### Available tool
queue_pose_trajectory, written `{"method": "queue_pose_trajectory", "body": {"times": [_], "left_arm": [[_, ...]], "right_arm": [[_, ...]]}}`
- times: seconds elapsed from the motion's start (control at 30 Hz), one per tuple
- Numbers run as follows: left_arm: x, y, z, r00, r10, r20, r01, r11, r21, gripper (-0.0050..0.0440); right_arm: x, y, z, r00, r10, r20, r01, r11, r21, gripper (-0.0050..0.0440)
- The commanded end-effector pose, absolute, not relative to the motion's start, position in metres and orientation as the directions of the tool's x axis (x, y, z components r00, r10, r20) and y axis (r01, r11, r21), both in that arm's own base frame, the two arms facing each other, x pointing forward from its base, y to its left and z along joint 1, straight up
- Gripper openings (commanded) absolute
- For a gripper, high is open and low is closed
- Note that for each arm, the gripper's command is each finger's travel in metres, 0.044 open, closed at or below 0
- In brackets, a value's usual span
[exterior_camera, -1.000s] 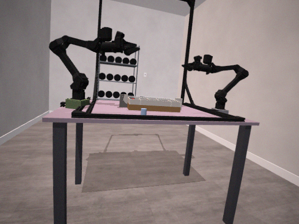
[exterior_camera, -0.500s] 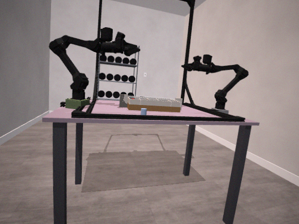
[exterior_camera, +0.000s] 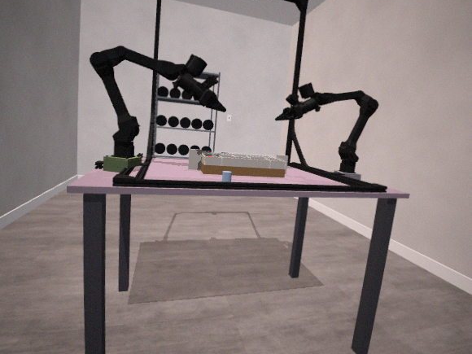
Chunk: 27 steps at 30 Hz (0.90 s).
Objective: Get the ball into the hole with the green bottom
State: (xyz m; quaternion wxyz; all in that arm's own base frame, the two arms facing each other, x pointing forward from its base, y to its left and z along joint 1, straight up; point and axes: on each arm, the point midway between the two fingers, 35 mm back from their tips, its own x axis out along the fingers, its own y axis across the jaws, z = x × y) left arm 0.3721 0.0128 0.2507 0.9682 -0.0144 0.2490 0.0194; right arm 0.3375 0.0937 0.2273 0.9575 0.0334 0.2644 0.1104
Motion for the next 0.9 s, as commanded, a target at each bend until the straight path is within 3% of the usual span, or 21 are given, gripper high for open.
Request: {"method": "queue_pose_trajectory", "body": {"times": [0.0,0.3,0.37,0.6,0.73,0.87], "left_arm": [[0.382,0.019,0.226,0.781,0.04,-0.624,-0.071,0.997,-0.026,0.04],[0.382,0.03,0.173,0.474,0.037,-0.88,-0.121,0.992,-0.024,0.04],[0.382,0.03,0.173,0.474,0.037,-0.88,-0.121,0.992,-0.024,0.04],[0.366,0.036,0.138,0.148,0.014,-0.989,-0.162,0.987,-0.01,0.04],[0.36,0.038,0.13,0.051,0.005,-0.999,-0.174,0.985,-0.004,0.04],[0.359,0.039,0.129,0.027,0.003,-1.0,-0.176,0.984,-0.002,0.04]], "right_arm": [[0.33,0.124,0.199,0.718,0.263,-0.644,-0.226,0.964,0.142,0.04],[0.287,0.176,0.145,0.396,0.228,-0.89,-0.278,0.953,0.121,0.04],[0.287,0.176,0.145,0.396,0.228,-0.89,-0.278,0.953,0.121,0.04],[0.239,0.202,0.115,0.126,0.084,-0.988,-0.326,0.944,0.039,0.04],[0.223,0.207,0.109,0.052,0.022,-0.998,-0.345,0.938,0.003,0.04],[0.219,0.209,0.108,0.035,0.006,-0.999,-0.351,0.936,-0.007,0.04]]}}
